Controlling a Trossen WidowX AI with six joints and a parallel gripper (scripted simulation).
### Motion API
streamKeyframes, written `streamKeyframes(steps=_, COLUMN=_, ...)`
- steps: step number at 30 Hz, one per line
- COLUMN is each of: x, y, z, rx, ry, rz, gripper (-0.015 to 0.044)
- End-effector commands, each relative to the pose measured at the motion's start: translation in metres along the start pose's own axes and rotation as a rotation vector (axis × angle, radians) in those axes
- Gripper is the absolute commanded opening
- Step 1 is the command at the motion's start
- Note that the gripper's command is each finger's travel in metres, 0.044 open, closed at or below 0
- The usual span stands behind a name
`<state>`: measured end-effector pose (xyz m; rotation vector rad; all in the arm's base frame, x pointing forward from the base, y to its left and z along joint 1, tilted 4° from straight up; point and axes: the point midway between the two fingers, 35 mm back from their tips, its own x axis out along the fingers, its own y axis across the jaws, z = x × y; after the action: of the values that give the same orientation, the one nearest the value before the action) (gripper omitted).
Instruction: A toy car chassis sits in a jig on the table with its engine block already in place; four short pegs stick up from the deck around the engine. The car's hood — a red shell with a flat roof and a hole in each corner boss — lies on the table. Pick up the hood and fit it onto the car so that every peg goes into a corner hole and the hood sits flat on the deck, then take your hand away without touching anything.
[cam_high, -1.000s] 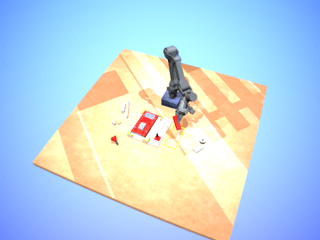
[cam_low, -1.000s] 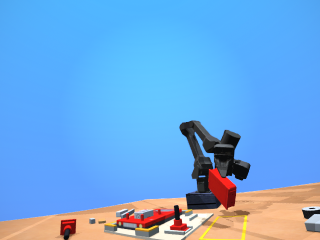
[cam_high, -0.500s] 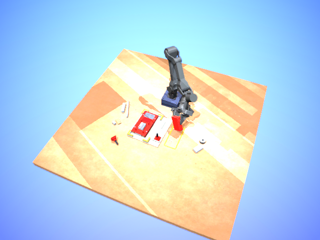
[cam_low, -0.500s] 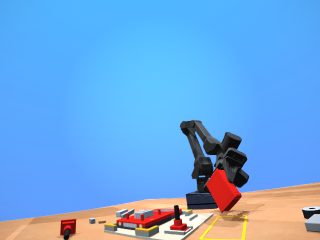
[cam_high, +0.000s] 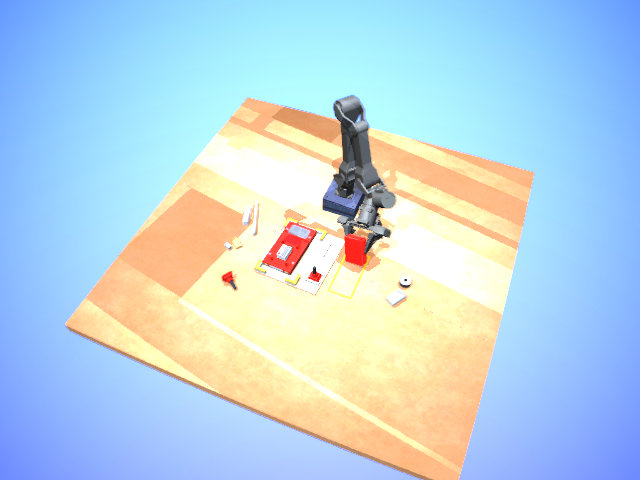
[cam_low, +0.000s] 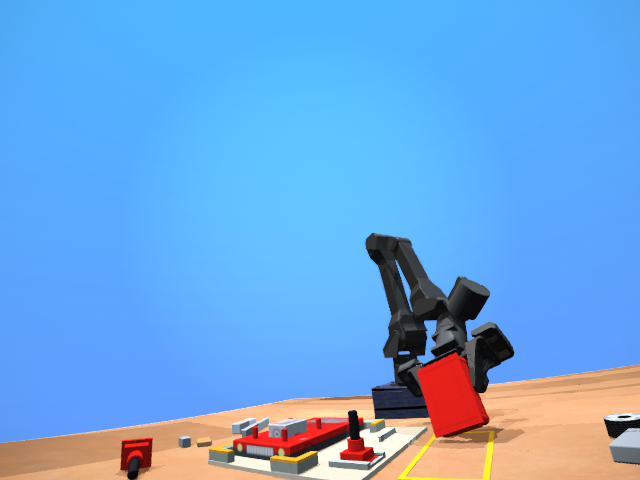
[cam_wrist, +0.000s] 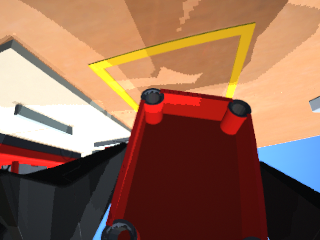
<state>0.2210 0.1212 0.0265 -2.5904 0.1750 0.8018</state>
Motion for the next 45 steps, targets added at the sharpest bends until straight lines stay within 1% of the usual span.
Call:
streamKeyframes(steps=1, x=0.002, y=0.003, z=0.007, rx=-0.105, ry=0.004, rz=-0.001, gripper=0.0000)
streamKeyframes(steps=7, x=0.004, y=0.008, z=0.019, rx=-0.261, ry=0.004, rz=0.000, gripper=0.0000)
streamKeyframes(steps=13, x=0.003, y=0.001, z=0.011, rx=-0.188, ry=0.018, rz=-0.009, gripper=0.0000)
streamKeyframes(steps=30, x=0.003, y=-0.001, z=0.011, rx=-0.203, ry=0.027, rz=-0.014, gripper=0.0440)
streamKeyframes(steps=34, x=0.001, y=-0.002, z=0.012, rx=-0.205, ry=0.021, rz=-0.013, gripper=0.0440)
streamKeyframes(steps=37, x=-0.008, y=-0.008, z=0.015, rx=-0.214, ry=0.001, rz=-0.005, gripper=0.0440)
streamKeyframes(steps=45, x=-0.062, y=-0.020, z=0.013, rx=-0.274, ry=-0.035, rz=0.017, gripper=0.0440)
